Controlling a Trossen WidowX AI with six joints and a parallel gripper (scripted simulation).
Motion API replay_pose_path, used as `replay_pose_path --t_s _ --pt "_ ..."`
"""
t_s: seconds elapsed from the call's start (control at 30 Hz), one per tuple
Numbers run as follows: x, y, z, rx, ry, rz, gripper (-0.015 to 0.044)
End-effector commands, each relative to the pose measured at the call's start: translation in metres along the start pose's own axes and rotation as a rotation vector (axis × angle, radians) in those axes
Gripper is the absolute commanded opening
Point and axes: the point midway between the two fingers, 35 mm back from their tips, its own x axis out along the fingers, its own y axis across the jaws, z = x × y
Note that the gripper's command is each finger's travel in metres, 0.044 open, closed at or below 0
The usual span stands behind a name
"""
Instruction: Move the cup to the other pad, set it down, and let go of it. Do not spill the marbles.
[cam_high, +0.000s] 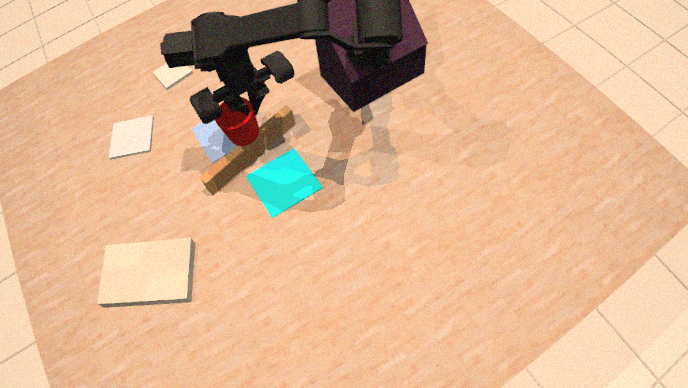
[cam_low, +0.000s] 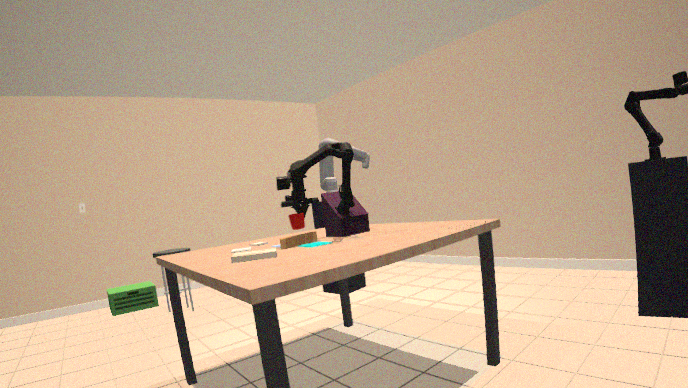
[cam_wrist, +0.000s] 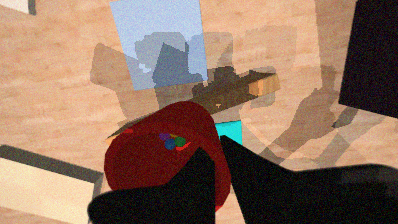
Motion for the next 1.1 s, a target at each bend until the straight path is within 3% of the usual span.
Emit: replay_pose_path --t_s 0.0,1.07 --pt "0.0 -0.003 -0.011 0.003 0.004 0.0 0.0" --pt "-0.001 -0.018 -0.073 0.004 0.007 -0.001 0.0"
